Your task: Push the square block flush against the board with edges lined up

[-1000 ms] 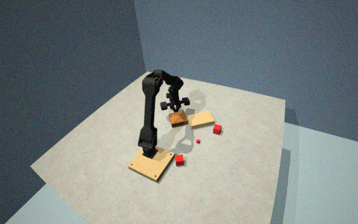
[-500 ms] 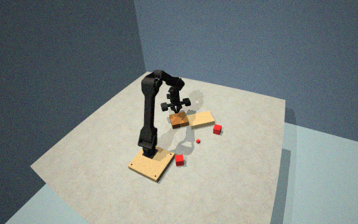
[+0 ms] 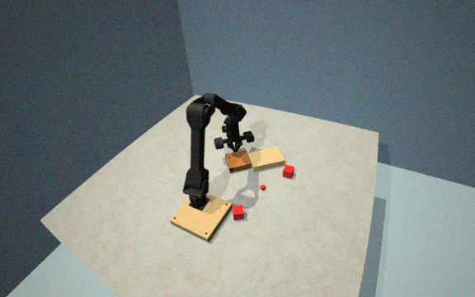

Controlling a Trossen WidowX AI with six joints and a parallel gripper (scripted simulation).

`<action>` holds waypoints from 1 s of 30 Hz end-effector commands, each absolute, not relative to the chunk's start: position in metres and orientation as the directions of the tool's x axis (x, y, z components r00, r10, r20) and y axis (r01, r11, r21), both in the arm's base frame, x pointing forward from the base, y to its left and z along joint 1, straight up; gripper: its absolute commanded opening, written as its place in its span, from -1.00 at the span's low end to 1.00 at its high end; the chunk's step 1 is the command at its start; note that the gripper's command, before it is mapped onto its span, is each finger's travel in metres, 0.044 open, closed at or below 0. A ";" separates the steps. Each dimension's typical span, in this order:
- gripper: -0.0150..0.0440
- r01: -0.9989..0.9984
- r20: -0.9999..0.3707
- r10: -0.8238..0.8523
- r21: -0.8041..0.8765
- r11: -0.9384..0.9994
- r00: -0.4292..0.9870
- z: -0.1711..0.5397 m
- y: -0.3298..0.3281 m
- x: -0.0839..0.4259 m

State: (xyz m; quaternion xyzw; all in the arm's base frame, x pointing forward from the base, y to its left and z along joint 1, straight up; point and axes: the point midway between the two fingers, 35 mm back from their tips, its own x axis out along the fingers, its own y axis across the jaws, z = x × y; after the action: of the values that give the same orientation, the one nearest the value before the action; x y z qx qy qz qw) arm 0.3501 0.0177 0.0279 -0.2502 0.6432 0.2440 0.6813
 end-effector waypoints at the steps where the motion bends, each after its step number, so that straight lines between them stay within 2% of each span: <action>1: -0.49 -0.655 -0.999 0.005 -0.020 0.755 0.035 0.023 0.013 0.342; 30: -0.49 -0.655 -0.999 0.003 -0.020 0.755 0.034 0.021 0.001 0.326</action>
State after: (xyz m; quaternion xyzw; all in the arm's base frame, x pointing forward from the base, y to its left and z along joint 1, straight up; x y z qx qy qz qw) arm 0.3270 0.0001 0.0243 -0.2500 0.6457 0.2434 0.6792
